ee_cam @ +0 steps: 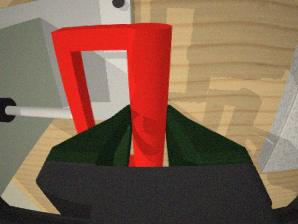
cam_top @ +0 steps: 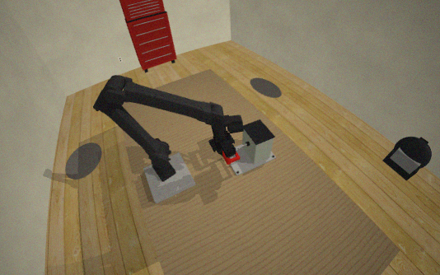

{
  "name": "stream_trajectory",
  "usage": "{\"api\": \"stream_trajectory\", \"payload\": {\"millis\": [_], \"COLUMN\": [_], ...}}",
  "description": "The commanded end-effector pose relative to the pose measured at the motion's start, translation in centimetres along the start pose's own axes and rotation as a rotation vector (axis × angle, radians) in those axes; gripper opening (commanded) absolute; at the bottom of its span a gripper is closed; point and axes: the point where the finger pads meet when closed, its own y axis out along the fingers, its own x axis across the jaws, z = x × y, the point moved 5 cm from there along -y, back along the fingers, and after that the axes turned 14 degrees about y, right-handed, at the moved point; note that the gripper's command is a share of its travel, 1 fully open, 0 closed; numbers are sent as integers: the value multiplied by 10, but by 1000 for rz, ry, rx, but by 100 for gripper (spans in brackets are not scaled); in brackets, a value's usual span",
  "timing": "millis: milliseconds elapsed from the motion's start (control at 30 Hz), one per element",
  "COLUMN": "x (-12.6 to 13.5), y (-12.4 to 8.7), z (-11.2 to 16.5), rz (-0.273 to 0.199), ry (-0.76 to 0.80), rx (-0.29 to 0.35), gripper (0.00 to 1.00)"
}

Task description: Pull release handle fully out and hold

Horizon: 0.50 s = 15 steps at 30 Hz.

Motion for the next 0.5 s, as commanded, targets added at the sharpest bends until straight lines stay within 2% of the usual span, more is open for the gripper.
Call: {"api": "stream_trajectory", "payload": {"millis": [0, 33, 467], "x": [-49, -28, -28], "y": [-1, 2, 2], "z": [-15, -12, -12], "rz": [129, 81, 81], "ry": [24, 25, 25], "rx": [-20, -15, -15], "gripper": [0, 0, 0]}}
